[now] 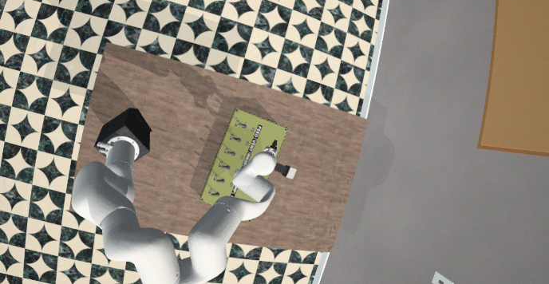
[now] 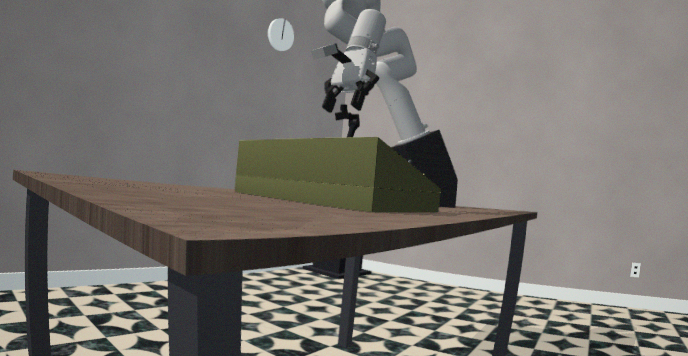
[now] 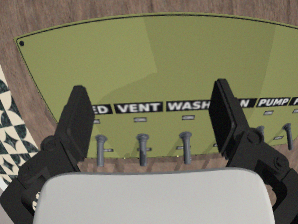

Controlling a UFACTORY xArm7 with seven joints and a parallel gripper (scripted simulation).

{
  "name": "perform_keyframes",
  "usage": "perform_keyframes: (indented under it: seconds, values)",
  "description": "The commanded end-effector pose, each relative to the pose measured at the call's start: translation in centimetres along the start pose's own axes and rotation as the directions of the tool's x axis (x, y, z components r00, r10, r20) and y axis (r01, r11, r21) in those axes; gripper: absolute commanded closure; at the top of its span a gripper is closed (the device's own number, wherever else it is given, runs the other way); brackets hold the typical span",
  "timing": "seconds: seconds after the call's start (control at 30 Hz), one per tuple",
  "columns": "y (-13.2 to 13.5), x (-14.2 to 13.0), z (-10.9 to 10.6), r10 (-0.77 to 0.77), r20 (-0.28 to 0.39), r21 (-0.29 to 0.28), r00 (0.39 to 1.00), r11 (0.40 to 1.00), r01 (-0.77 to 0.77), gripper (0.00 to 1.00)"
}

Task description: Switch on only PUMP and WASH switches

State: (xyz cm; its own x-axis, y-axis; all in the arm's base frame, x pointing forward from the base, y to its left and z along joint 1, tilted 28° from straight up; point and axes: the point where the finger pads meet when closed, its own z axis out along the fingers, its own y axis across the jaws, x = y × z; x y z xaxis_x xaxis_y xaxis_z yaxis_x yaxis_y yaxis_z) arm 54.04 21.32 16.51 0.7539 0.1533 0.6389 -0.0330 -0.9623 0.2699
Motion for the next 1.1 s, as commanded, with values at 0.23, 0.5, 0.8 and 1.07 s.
perform_keyframes:
  seconds: [0.23,0.5,0.8,1.07]
  values:
    - [3.5,0.2,-0.2,0.000,-0.004,0.004,1.000,1.000,0.000,0.00]
    - [4.9,0.2,-0.1,0.000,-0.004,0.004,1.000,1.000,0.000,0.00]
    - [5.1,0.2,-0.1,0.000,-0.004,0.004,1.000,1.000,0.000,0.00]
    - [5.1,0.2,-0.1,0.000,-0.004,0.004,1.000,1.000,0.000,0.00]
